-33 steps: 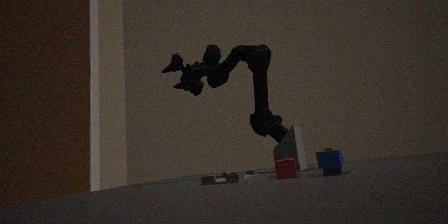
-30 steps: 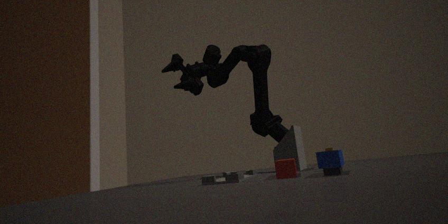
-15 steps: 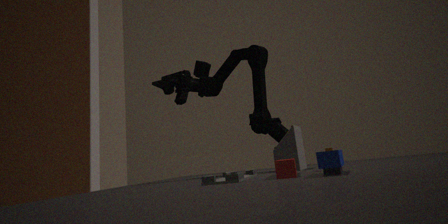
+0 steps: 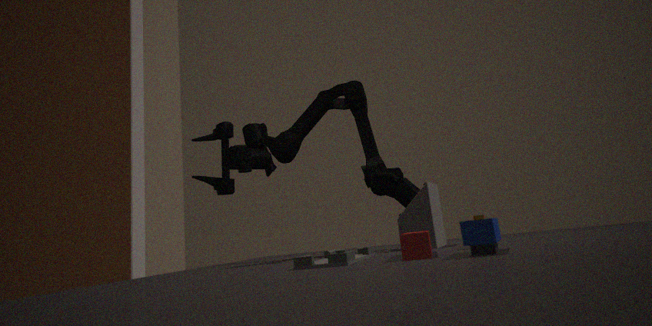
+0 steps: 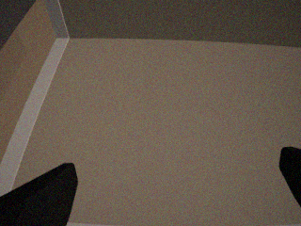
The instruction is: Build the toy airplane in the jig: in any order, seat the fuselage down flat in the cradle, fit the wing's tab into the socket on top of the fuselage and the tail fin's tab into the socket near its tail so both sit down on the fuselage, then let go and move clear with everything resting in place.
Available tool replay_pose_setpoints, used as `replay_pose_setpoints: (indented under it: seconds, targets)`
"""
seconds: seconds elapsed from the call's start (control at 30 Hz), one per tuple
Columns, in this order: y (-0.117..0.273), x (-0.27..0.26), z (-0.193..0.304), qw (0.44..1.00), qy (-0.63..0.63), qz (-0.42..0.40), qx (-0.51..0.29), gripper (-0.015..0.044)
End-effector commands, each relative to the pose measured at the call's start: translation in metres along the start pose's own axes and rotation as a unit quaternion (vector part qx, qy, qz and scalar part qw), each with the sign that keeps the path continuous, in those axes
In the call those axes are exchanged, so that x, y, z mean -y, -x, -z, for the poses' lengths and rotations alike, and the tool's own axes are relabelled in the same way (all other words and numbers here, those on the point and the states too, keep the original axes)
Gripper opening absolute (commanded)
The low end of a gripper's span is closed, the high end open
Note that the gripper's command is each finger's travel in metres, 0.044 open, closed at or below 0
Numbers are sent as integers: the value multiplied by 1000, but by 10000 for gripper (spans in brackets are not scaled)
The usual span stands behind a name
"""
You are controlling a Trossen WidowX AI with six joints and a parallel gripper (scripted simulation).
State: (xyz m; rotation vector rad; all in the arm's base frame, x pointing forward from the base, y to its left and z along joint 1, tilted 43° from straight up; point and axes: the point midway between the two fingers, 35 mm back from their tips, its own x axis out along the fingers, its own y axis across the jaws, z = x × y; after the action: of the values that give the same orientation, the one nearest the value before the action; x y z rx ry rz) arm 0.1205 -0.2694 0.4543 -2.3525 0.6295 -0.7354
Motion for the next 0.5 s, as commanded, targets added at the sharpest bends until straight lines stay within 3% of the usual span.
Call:
replay_pose_setpoints:
  seconds: [0.0,0.2,0.47]
  targets:
    - [-22,-19,-21,990,-135,-25,20,440]
    - [-57,-57,-81,927,-353,-112,59,440]
    - [-76,-89,-207,749,-588,-287,98,440]
